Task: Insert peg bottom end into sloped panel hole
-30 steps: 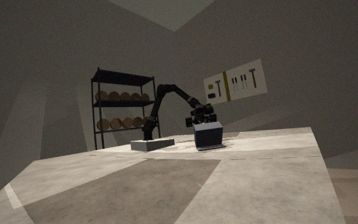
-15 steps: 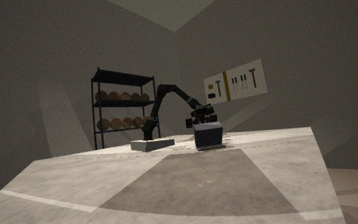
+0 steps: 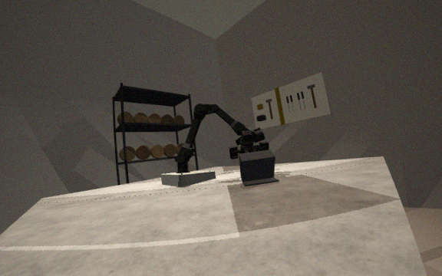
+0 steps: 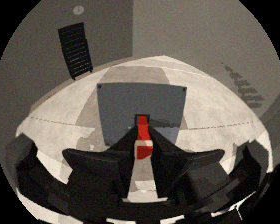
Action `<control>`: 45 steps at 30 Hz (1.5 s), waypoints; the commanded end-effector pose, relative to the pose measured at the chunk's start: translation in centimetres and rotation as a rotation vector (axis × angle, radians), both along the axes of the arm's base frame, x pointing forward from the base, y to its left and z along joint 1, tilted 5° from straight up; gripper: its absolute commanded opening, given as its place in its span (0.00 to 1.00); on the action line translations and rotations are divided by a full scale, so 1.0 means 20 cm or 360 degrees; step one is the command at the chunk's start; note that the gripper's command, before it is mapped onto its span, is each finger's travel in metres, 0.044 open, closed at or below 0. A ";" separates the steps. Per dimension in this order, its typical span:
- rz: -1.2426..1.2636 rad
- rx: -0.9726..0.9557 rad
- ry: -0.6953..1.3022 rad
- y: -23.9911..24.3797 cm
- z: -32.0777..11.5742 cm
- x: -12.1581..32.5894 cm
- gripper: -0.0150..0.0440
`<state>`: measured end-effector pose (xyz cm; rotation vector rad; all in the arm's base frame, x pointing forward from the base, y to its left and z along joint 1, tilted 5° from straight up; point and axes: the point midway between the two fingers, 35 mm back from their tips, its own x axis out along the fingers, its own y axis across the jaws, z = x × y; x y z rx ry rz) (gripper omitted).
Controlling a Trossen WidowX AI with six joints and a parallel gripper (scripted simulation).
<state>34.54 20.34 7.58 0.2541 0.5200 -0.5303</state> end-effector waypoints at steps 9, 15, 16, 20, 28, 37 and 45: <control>0.0005 -0.0003 0.0007 -0.01 -0.02 0.03 0.25; 0.0005 -0.0003 0.0007 -0.02 -0.03 0.03 0.25; 0.0005 -0.0003 0.0007 -0.02 -0.03 0.03 0.25; -0.0001 -0.0002 0.0000 -0.02 -0.02 0.03 0.25; -0.0001 -0.0002 0.0000 -0.02 -0.02 0.03 0.43; -0.0001 -0.0002 0.0001 -0.02 -0.02 0.03 0.83; 0.0000 0.0001 0.0008 0.01 0.00 -0.01 1.00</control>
